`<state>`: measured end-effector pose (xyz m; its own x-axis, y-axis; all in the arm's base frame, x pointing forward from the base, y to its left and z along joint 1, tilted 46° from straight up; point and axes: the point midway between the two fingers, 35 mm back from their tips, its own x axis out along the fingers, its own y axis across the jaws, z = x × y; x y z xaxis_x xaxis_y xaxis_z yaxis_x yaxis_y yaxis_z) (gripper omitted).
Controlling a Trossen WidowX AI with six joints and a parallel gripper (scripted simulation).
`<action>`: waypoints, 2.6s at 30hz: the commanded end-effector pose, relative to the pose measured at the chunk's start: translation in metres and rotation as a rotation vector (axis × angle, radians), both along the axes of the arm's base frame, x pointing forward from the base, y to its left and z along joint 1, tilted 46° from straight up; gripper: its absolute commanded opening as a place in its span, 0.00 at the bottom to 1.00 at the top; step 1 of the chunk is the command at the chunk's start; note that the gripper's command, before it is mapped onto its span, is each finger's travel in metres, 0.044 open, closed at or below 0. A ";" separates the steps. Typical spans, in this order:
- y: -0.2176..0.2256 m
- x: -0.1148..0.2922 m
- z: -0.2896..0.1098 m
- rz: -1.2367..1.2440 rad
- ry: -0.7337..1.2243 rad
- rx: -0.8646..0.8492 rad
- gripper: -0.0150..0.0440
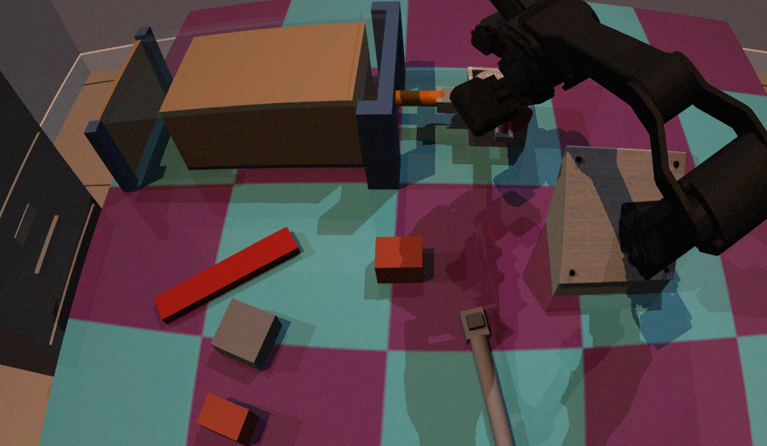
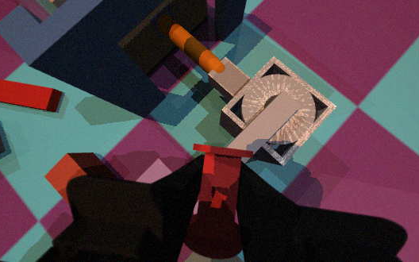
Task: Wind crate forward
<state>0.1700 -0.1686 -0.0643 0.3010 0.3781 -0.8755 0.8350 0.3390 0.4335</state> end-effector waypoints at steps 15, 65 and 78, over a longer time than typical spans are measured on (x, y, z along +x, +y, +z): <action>0.000 -0.037 -0.006 -0.004 0.032 0.003 0.25; -0.035 -0.098 -0.046 -0.004 0.037 -0.003 0.25; -0.049 -0.106 -0.060 -0.004 0.038 -0.005 0.25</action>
